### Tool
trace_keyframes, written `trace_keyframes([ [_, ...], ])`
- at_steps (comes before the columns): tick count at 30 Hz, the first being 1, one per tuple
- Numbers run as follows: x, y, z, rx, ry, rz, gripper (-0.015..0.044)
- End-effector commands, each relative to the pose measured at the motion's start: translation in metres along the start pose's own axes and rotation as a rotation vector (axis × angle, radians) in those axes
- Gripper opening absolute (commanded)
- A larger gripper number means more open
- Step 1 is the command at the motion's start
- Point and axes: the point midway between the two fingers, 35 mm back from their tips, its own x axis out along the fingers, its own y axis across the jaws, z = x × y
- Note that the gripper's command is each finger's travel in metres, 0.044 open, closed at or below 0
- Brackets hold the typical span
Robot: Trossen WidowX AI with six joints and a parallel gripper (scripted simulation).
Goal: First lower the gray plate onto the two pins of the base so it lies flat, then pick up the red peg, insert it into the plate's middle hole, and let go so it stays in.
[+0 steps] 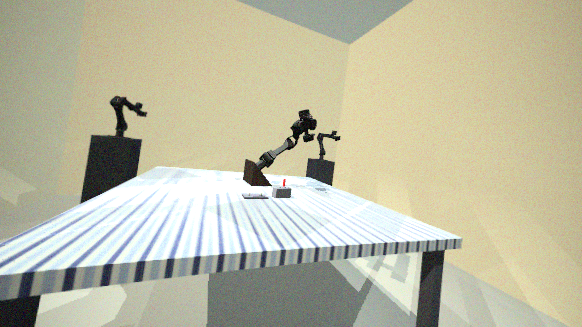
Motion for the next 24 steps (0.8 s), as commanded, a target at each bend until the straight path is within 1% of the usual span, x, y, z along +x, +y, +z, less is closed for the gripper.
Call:
trace_keyframes([
  [1, 0.037, 0.029, -0.063, 0.506, 0.315, 0.175, 0.0440],
  [6, 0.051, 0.061, -0.111, 0.937, 0.641, 0.240, 0.0440],
  [11, 0.050, 0.099, -0.151, 1.363, 1.033, 0.210, 0.0440],
  [15, 0.041, 0.130, -0.175, 1.689, 1.411, 0.085, 0.0440],
  [18, 0.032, 0.151, -0.186, 1.903, 1.733, -0.095, 0.0440],
  [19, 0.029, 0.156, -0.188, 1.945, 1.808, -0.148, 0.0440],
  [20, 0.028, 0.158, -0.189, 1.964, 1.845, -0.175, 0.0440],
  [24, 0.027, 0.157, -0.193, 1.968, 1.854, -0.182, 0.0440],
])
